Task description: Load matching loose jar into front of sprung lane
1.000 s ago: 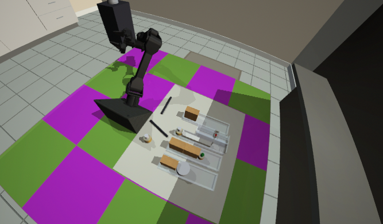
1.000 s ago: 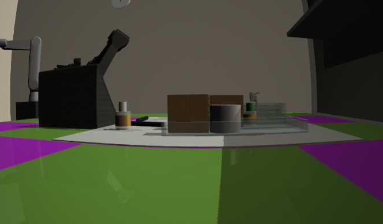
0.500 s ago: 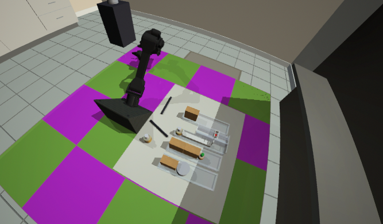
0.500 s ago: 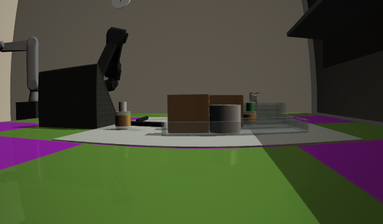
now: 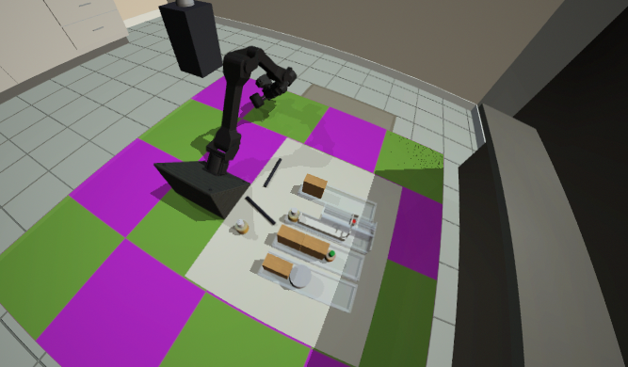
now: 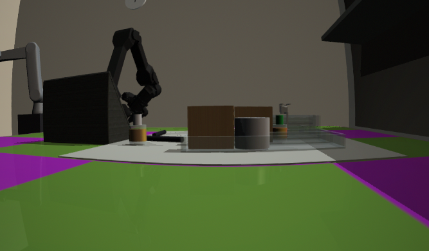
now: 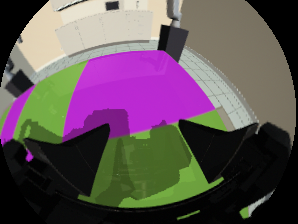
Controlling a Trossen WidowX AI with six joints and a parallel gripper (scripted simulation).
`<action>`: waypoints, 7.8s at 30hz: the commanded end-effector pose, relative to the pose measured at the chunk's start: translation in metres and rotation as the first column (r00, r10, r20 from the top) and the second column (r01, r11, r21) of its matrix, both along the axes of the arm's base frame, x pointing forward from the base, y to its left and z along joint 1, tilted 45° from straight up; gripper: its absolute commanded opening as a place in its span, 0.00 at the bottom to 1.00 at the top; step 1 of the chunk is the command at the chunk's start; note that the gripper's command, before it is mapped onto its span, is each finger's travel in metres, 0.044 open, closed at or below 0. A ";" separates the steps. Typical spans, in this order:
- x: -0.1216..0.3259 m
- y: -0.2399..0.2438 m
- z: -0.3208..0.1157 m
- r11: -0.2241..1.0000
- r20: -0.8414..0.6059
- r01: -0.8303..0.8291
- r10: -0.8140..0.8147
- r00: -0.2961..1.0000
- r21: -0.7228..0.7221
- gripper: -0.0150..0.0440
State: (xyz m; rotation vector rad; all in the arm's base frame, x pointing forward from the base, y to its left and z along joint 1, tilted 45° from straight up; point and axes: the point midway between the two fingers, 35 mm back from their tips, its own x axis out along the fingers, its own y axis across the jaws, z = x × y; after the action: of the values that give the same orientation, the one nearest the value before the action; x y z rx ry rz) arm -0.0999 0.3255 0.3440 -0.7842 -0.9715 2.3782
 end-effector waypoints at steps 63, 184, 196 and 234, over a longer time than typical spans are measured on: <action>0.398 -0.445 -0.307 -0.401 0.369 -0.089 -0.704 -0.607 -0.912 1.00; 0.358 -0.427 -0.318 -0.076 0.378 -0.441 -0.655 -0.654 -0.894 0.25; 0.378 -0.381 -0.303 -0.066 0.355 -0.426 -0.675 -0.647 -0.902 0.25; 0.387 -0.364 -0.319 -0.066 0.354 -0.425 -0.675 -0.648 -0.903 0.25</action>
State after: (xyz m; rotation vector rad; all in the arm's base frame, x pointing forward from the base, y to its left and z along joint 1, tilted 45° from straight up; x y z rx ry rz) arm 0.2831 -0.0382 0.0235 0.5595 1.4496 0.6511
